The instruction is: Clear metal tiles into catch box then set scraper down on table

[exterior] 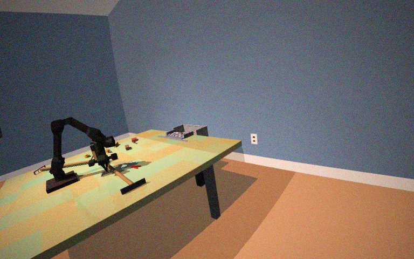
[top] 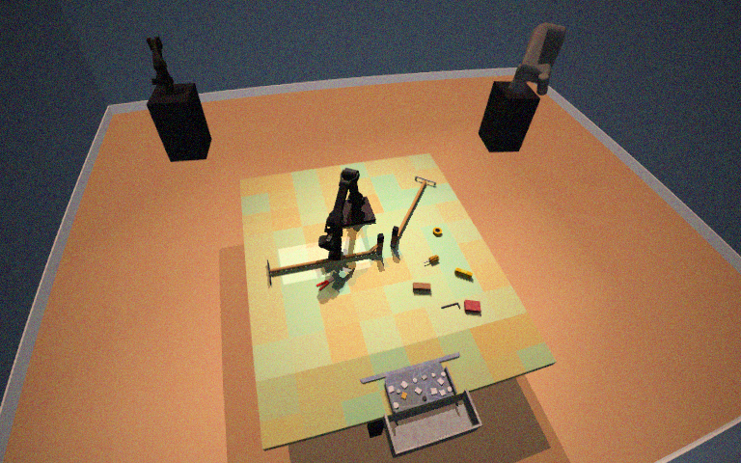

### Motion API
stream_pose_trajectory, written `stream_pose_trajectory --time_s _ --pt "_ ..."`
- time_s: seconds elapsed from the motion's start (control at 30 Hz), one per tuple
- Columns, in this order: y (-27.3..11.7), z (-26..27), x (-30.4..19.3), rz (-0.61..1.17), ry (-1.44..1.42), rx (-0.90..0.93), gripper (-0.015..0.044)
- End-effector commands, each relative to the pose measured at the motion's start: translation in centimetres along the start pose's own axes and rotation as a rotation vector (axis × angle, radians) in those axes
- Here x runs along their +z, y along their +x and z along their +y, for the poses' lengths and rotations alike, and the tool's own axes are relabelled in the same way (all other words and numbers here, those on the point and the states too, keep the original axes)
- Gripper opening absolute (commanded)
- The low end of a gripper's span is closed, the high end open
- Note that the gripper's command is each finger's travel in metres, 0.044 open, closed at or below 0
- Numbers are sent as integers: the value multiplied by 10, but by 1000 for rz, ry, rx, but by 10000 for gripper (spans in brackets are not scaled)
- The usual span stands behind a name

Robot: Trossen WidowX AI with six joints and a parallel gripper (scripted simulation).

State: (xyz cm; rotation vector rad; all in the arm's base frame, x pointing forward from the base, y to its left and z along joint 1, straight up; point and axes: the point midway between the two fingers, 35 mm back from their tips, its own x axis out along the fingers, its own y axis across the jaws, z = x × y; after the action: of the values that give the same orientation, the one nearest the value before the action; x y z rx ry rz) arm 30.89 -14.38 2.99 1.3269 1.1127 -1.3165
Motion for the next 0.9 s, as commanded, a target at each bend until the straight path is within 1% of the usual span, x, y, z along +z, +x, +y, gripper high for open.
stream_pose_trajectory --time_s 0.0,0.87 --pt "-3 -7 2 -2 -2 7 0" --pt "-7 -50 6 -3 -2 4 0"
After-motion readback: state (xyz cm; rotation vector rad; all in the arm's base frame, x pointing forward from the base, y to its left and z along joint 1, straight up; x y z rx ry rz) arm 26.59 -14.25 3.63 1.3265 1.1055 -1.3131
